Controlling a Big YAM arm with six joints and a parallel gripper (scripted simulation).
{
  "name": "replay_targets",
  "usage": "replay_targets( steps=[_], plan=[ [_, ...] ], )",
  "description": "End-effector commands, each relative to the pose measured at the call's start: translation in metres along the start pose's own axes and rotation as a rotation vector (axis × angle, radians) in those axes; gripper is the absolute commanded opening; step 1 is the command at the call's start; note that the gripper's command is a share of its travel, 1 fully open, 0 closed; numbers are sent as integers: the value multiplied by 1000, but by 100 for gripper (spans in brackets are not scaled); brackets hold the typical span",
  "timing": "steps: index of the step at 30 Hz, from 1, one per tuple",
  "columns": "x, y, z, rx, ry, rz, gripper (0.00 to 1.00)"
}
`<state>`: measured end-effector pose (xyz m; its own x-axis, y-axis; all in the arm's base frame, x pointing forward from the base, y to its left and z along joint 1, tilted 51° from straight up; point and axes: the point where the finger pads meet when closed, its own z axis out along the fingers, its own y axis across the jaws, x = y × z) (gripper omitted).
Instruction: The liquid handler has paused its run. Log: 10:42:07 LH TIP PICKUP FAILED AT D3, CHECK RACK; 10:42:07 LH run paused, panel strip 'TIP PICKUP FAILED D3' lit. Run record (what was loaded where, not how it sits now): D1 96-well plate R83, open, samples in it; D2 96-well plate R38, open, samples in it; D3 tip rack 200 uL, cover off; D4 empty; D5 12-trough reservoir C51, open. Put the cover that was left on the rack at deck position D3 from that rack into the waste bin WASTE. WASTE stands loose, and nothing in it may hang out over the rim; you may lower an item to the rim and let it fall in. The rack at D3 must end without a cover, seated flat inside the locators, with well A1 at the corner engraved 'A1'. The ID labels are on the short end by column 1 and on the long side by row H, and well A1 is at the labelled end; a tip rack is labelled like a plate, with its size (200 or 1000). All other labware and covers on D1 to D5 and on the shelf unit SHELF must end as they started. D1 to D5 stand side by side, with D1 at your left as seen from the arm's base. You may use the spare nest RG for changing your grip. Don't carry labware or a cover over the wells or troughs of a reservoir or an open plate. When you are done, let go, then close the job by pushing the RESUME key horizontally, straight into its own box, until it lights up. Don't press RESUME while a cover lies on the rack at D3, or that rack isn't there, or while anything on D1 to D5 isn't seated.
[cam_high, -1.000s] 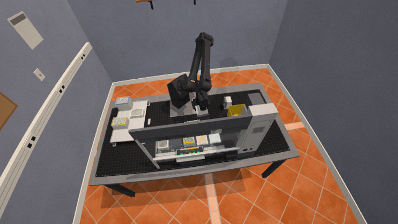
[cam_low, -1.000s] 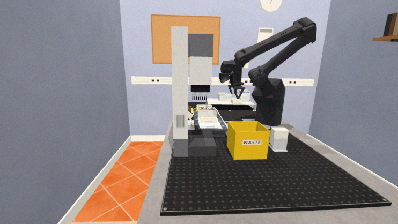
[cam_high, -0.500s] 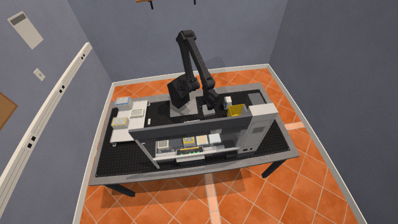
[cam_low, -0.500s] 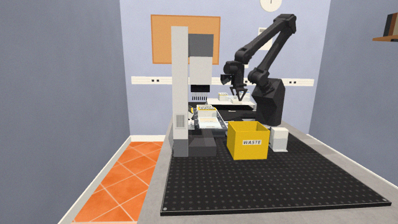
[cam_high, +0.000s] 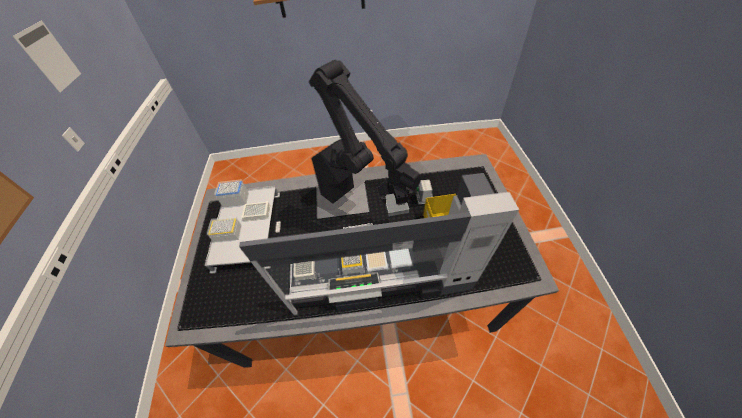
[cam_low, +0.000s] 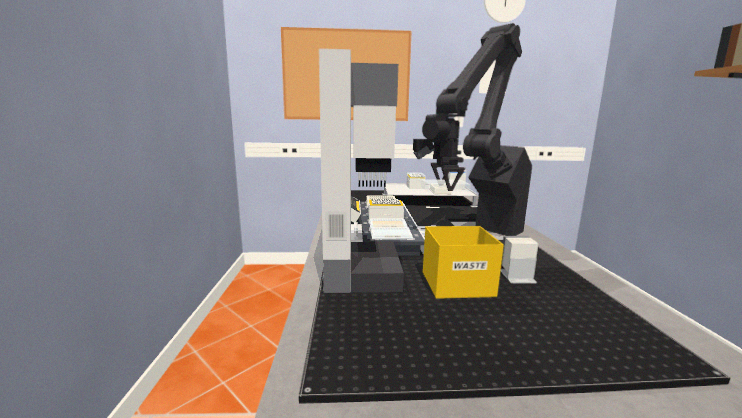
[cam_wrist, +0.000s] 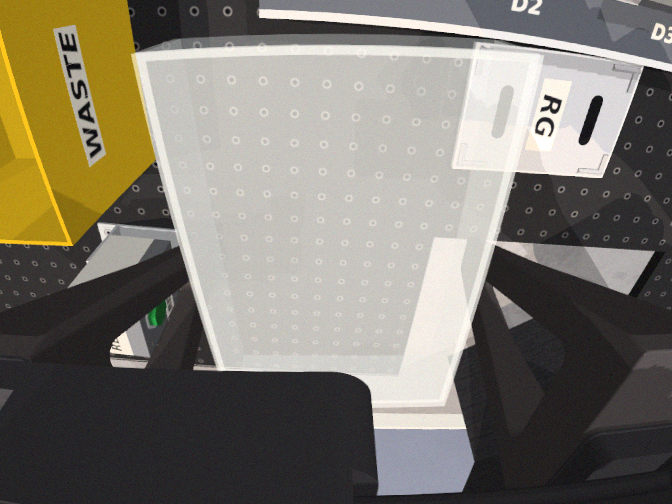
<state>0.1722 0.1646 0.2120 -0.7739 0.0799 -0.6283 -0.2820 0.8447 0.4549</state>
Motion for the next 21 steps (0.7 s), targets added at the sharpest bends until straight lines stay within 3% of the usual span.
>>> replay_targets(
  steps=[1,10,13,21],
  plan=[
    [-21,38,-11,-38,-35,61,0],
    [-21,73,-10,-40,-28,68,0],
    [-20,72,-10,-35,-25,66,0],
    [-21,113,-9,-40,-23,71,0]
  ],
)
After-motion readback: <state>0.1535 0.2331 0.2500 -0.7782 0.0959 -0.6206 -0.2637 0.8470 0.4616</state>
